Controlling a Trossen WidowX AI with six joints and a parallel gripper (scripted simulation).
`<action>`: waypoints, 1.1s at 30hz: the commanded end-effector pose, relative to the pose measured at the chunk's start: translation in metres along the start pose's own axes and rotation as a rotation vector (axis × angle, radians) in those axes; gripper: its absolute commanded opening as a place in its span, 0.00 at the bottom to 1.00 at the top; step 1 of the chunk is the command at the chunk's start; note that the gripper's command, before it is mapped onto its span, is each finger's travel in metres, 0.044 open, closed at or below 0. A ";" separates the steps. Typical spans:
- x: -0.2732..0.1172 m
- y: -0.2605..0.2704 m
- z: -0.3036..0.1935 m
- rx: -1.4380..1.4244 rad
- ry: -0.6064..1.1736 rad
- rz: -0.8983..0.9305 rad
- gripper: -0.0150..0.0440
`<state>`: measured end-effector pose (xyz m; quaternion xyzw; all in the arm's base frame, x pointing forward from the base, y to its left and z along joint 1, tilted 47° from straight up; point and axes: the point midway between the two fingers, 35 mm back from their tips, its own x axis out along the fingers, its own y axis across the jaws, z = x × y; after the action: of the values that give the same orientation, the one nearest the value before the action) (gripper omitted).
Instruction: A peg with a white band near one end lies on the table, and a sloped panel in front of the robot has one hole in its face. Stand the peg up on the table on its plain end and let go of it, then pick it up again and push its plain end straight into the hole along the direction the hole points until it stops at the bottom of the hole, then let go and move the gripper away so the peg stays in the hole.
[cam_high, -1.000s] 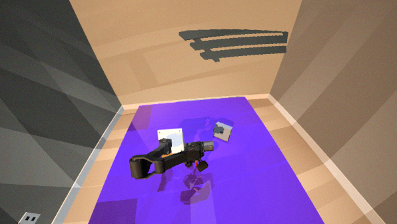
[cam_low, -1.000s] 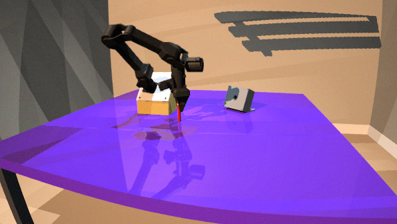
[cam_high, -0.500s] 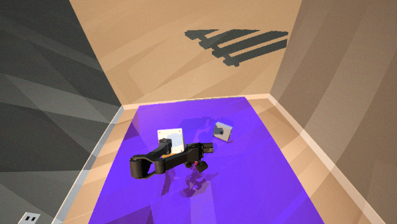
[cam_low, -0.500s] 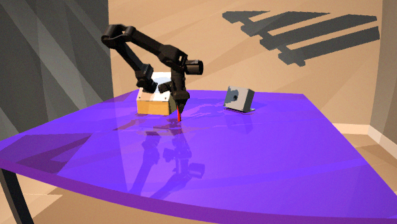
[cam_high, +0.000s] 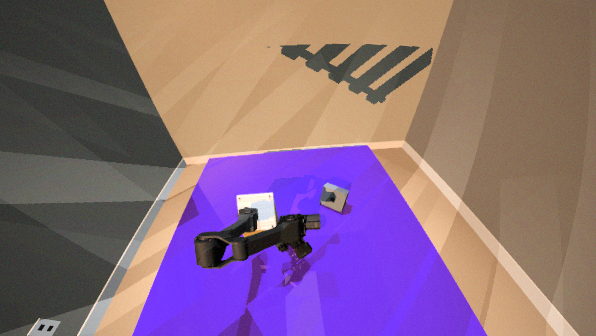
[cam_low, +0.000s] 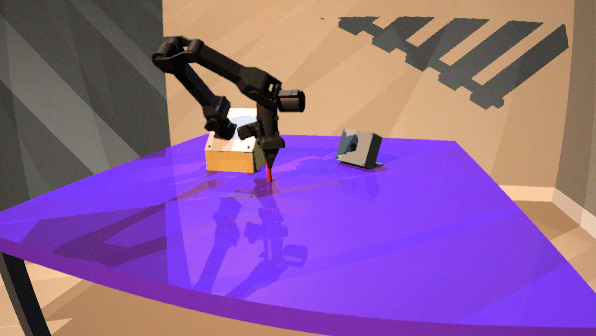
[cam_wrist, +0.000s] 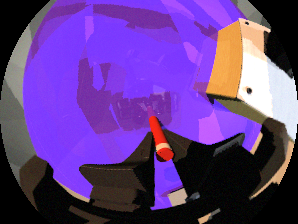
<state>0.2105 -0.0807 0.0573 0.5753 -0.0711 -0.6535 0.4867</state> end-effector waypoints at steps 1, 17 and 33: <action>-0.001 0.000 0.000 0.004 0.000 0.000 0.25; -0.044 -0.002 -0.006 -0.001 0.005 -0.010 0.25; -0.077 -0.006 -0.007 0.003 0.003 -0.016 0.25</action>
<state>0.2021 -0.0222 0.1035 0.5731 -0.0687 -0.6550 0.4877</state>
